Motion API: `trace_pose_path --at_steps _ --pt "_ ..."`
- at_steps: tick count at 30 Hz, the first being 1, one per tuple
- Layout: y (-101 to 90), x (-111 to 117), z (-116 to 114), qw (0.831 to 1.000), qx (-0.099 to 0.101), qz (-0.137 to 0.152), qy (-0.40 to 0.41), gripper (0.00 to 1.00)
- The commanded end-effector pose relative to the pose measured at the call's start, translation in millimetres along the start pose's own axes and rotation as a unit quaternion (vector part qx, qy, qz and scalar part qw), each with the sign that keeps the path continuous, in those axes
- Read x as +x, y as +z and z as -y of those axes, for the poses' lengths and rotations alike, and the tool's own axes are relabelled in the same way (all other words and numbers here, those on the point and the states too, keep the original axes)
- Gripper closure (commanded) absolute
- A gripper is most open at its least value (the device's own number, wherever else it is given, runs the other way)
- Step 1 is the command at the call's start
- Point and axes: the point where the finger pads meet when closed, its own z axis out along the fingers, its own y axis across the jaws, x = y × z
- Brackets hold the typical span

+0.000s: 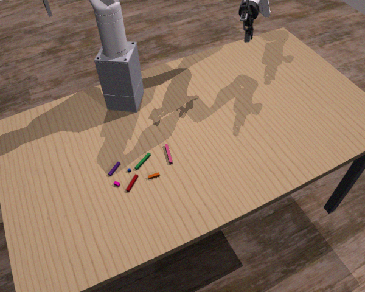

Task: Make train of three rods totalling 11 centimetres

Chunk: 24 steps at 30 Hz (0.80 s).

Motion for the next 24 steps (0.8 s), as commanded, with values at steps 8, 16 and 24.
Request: trace_pose_path --at_steps 8,16,24 --pt "-0.4 0.6 -0.8 1.0 0.0 0.0 0.001 0.0" --pt "-0.4 0.6 -0.8 1.0 0.0 0.0 0.001 0.0" --pt "4.6 0.3 1.1 1.0 0.004 0.006 0.001 0.0"
